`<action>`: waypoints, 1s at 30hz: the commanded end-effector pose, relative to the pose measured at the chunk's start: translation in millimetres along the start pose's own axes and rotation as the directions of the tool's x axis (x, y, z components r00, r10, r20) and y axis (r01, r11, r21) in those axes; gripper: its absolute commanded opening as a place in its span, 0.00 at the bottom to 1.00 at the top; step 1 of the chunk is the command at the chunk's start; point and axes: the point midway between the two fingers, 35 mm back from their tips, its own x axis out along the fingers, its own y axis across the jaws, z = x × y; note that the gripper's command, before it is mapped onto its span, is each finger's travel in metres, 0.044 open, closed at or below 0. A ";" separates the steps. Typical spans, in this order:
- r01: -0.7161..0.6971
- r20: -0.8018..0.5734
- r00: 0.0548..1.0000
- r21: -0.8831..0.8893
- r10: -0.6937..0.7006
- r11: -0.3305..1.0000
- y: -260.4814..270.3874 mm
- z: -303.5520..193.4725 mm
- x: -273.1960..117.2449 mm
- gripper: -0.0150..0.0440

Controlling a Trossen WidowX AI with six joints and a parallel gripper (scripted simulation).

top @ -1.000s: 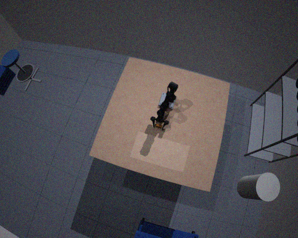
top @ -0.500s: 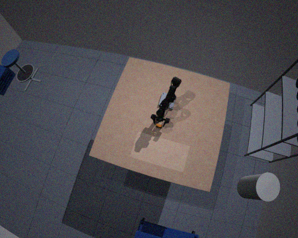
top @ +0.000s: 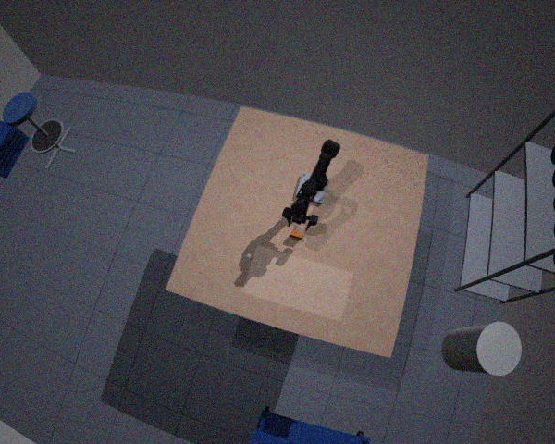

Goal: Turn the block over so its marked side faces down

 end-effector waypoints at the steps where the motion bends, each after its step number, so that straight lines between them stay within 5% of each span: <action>1: 0.001 -0.113 0.994 0.002 -0.001 1.000 -1.3 15.8 -1.2 1.00; 14: 0.005 -0.548 0.836 -0.006 -0.008 1.000 0.3 50.8 -6.2 1.00; 30: 0.005 -0.568 0.823 -0.008 -0.009 1.000 0.2 32.1 21.9 1.00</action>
